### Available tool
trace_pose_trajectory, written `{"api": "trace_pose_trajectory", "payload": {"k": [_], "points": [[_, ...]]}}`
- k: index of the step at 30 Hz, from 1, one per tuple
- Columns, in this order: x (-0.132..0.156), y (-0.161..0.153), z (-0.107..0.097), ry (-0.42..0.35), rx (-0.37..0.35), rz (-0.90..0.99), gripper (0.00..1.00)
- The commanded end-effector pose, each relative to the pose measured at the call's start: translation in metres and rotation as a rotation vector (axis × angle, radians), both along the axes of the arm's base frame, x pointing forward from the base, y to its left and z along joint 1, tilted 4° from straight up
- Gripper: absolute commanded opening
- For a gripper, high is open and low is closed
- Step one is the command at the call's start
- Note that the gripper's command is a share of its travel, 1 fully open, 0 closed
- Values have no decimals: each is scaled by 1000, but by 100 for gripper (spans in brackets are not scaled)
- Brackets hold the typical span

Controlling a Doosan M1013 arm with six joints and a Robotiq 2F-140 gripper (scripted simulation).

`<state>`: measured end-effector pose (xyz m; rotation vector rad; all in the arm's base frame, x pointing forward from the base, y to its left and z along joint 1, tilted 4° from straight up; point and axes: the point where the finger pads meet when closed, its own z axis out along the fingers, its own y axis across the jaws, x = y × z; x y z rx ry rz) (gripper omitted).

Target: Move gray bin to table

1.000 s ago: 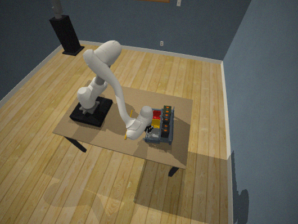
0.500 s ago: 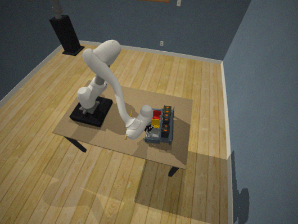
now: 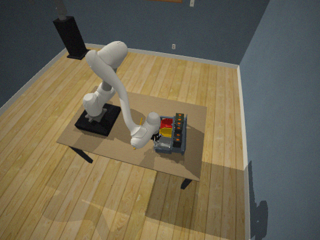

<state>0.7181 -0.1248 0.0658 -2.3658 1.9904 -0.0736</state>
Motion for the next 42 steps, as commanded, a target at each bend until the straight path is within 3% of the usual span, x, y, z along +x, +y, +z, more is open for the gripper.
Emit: {"api": "trace_pose_trajectory", "payload": {"k": [1, 5, 10, 22, 27, 39, 42], "points": [[0, 0, 1, -1, 0, 0, 0], [0, 0, 1, -1, 0, 0, 0], [-30, -5, -1, -1, 0, 0, 0], [-30, -5, -1, -1, 0, 0, 0], [-60, -11, -4, -1, 0, 0, 0], [-60, -11, -4, -1, 0, 0, 0], [-77, -14, -5, -1, 0, 0, 0]]}}
